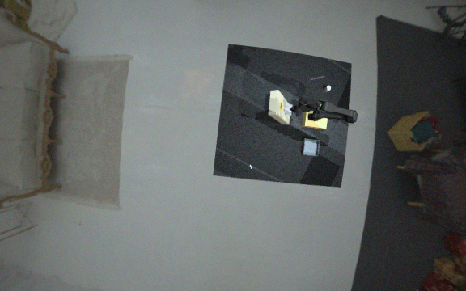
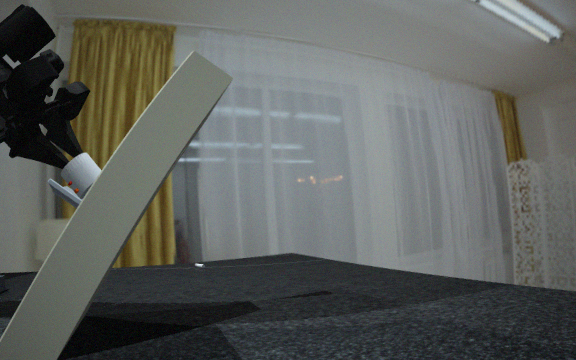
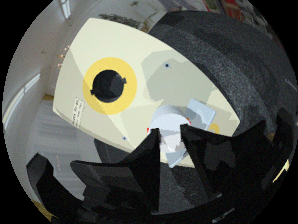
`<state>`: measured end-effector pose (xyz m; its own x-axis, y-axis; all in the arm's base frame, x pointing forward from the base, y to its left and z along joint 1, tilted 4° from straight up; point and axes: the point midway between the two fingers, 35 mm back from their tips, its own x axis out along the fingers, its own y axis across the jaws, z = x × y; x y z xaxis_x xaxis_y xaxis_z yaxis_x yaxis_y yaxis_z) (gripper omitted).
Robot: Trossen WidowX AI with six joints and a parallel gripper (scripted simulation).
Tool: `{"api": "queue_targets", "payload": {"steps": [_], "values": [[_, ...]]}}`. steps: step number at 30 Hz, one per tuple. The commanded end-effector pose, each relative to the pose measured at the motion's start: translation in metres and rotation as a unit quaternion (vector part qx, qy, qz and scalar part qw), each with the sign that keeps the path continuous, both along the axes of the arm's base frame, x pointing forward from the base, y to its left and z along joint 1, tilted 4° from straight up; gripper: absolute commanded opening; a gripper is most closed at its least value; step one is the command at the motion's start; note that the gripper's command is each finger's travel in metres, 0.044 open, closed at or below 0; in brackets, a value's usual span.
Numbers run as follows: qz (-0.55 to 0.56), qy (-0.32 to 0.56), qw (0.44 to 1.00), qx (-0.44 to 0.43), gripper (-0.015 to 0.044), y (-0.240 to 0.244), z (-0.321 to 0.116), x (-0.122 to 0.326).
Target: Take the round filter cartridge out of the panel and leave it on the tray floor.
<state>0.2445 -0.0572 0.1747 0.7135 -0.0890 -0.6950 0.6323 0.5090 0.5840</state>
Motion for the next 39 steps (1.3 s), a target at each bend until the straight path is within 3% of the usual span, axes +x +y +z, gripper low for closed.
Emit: {"api": "queue_targets", "payload": {"steps": [1, 5, 39], "values": [[0.006, 0.060, 0.998, 0.006, 0.0111, -0.0015, 0.0054, 0.0041], [0.010, 0.098, 0.995, 0.013, 0.0111, -0.0015, 0.0066, 0.0050], [0.010, 0.098, 0.995, 0.013, 0.0111, -0.0015, 0.0066, 0.0050]]}}
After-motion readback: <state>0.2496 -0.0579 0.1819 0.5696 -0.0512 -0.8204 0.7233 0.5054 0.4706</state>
